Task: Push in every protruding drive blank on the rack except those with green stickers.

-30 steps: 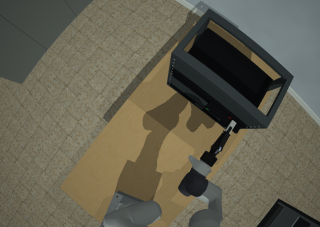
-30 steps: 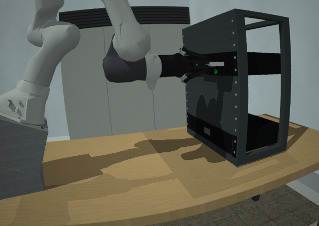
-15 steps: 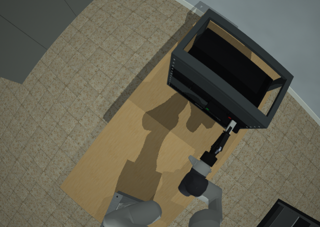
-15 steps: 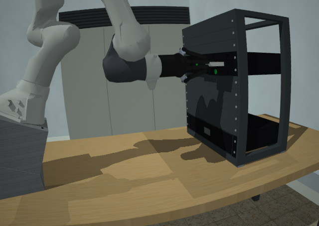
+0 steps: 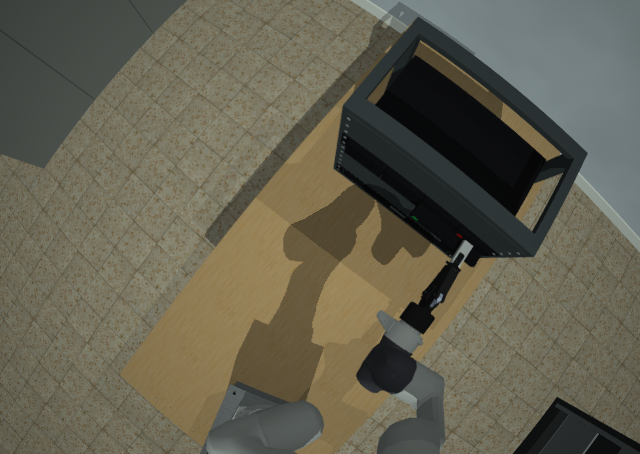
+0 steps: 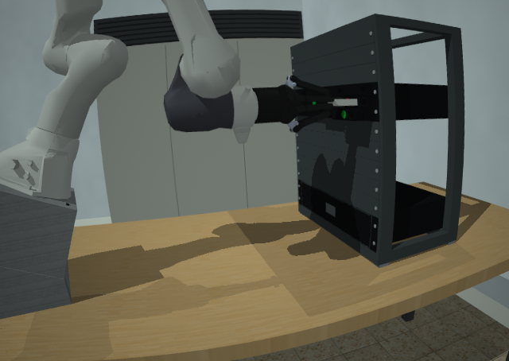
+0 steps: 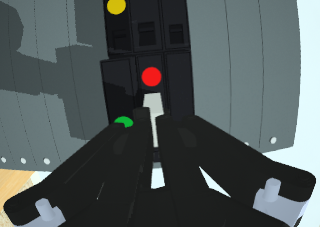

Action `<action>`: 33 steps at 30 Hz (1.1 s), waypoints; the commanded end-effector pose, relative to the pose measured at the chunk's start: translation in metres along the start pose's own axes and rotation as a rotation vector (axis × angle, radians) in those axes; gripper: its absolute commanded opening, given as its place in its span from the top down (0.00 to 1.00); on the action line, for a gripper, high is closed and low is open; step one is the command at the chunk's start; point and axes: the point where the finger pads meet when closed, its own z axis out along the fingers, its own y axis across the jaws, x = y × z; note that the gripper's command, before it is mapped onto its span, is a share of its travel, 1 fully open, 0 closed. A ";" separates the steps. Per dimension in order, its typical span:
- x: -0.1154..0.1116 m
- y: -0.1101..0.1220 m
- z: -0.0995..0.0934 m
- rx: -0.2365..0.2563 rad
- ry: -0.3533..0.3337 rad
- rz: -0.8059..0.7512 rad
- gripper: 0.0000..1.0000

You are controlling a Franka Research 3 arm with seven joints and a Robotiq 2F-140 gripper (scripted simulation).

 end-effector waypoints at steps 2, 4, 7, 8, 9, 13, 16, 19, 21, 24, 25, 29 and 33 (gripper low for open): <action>-0.005 0.002 0.002 -0.003 -0.010 0.003 1.00; -0.005 0.002 0.002 -0.003 -0.010 0.003 1.00; -0.005 0.002 0.001 -0.003 -0.010 0.003 1.00; -0.005 0.002 -0.001 -0.003 -0.010 0.003 1.00; -0.005 0.002 -0.003 -0.003 -0.010 0.003 1.00; -0.005 0.002 -0.020 -0.003 -0.010 0.003 1.00; -0.005 0.002 -0.038 -0.003 -0.010 0.003 1.00; -0.005 0.002 -0.056 -0.003 -0.010 0.003 1.00; -0.005 0.002 -0.066 -0.003 -0.010 0.003 1.00; -0.005 0.002 -0.070 -0.003 -0.010 0.003 1.00; -0.005 0.002 -0.073 -0.003 -0.010 0.003 1.00; -0.005 0.002 -0.080 -0.003 -0.010 0.003 1.00; -0.005 0.002 -0.080 -0.003 -0.010 0.003 1.00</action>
